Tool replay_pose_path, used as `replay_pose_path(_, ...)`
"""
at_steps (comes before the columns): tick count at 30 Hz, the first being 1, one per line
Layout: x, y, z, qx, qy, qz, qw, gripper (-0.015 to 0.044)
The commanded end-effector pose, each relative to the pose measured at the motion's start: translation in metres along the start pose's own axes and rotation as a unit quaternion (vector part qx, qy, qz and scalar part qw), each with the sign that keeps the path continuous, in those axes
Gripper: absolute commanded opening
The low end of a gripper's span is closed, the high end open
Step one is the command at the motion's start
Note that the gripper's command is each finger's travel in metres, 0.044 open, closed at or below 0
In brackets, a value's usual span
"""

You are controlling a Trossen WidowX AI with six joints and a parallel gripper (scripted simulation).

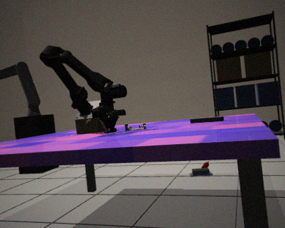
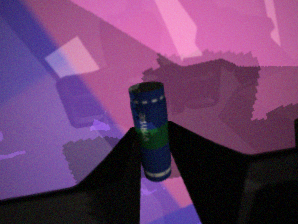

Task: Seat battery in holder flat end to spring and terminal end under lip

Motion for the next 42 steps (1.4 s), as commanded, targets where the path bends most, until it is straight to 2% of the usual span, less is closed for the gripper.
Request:
replay_pose_path(1, 0.000, 0.000, 0.001, 0.000, -0.002, -0.002, 1.000, 0.0065)
replay_pose_path(10, 0.001, 0.000, -0.045, 0.001, -0.001, -0.002, 1.000, 0.0065)
replay_pose_path(16, 0.001, 0.000, -0.050, 0.000, -0.001, -0.006, 1.000, 0.0065)
replay_pose_path(24, 0.024, 0.017, -0.058, -0.003, 0.008, -0.209, 0.978, 0.0065)
replay_pose_path(33, 0.049, 0.033, -0.065, -0.003, 0.009, -0.443, 0.896, 0.0065)
replay_pose_path(42, 0.076, 0.045, -0.072, -0.003, 0.010, -0.651, 0.759, 0.0065)
Point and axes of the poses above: the point midway between the two fingers, 35 mm back from their tips, its own z axis out along the fingers, its own y axis across the jaws, x = y × z, the point moved 4 cm from there along -z, back along the fingers, and after that the axes turned 13 degrees about z, right-handed, at the moved point
